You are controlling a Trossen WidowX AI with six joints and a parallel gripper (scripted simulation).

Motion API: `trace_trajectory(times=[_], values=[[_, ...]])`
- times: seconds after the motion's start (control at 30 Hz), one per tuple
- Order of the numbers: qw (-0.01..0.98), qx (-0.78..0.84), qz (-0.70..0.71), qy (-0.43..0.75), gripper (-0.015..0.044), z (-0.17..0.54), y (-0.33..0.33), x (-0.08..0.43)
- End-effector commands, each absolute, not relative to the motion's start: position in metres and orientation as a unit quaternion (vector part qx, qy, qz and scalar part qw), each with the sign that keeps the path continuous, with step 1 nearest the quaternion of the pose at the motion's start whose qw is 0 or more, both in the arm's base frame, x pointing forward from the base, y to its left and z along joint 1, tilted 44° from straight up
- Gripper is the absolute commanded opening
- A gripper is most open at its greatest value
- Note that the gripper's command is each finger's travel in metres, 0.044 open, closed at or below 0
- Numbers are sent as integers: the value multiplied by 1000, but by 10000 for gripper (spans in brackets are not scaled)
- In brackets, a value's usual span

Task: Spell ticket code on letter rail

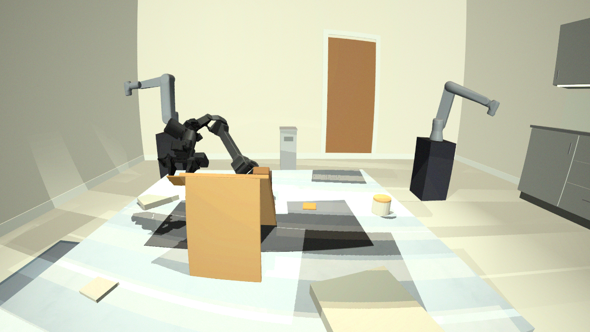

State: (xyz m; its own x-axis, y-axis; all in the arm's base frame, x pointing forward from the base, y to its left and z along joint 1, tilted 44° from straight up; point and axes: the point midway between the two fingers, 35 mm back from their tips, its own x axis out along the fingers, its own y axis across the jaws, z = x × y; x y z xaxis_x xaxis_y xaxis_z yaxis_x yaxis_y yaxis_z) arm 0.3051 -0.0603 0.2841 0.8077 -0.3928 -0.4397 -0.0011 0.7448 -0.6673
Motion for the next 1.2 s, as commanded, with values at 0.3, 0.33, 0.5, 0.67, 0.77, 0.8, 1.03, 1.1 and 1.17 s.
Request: trace_trajectory(times=[0.3,0.33,0.5,0.67,0.77,0.8,1.03,1.1,1.17], values=[[881,-356,-112,291,0,266,-82,335],[881,-355,-112,291,0,264,-83,338],[882,-355,-112,290,0,263,-85,340],[882,-355,-112,290,0,263,-85,340],[882,-355,-112,290,0,263,-84,340],[882,-355,-112,290,0,263,-84,340],[882,-355,-111,290,0,260,-81,339],[882,-355,-111,290,0,259,-80,339],[882,-355,-111,290,0,258,-80,338]])
